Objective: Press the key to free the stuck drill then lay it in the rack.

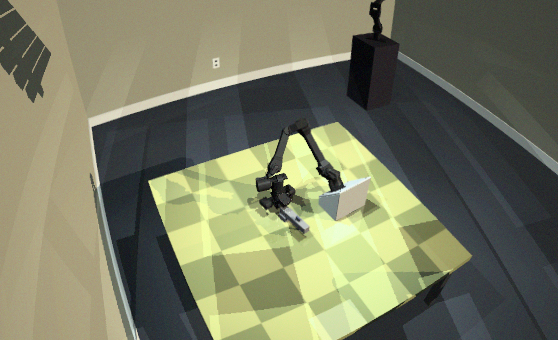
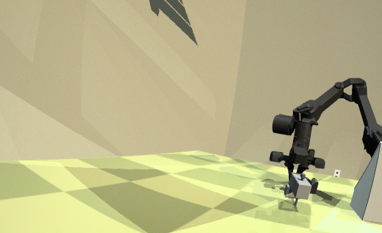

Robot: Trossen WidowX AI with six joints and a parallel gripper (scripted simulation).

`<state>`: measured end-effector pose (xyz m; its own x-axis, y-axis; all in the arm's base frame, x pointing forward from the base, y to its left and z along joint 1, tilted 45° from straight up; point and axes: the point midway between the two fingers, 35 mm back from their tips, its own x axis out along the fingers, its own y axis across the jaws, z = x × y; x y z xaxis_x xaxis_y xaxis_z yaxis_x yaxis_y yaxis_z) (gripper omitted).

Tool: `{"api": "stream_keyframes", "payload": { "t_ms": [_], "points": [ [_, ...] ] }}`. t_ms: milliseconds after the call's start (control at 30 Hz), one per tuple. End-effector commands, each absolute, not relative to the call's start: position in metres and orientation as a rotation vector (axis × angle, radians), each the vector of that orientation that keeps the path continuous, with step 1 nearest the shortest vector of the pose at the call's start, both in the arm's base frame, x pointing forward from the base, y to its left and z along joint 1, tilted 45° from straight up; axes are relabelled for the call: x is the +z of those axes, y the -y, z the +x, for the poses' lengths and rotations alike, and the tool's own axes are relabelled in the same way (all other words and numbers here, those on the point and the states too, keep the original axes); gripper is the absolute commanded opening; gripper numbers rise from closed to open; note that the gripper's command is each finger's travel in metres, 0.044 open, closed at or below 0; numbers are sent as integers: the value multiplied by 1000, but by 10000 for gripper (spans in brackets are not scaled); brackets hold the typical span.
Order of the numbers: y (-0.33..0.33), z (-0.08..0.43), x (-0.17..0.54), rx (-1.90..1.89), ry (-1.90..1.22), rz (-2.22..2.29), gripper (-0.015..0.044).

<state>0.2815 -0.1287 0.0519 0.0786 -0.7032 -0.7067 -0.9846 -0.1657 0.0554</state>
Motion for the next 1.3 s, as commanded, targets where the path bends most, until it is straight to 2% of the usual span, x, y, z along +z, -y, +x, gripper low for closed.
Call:
{"api": "stream_keyframes", "payload": {
  "t_ms": [0, 567, 1100, 1133, 1267],
  "points": [
    [133, 285, 58, 846, -1661, -1927, 0],
    [150, 290, 78, 844, -1661, -1928, 0],
    [146, 286, 69, 845, -1662, -1927, 420],
    [146, 286, 68, 845, -1661, -1928, 440],
    [145, 287, 67, 845, -1661, -1928, 440]
  ]
}}
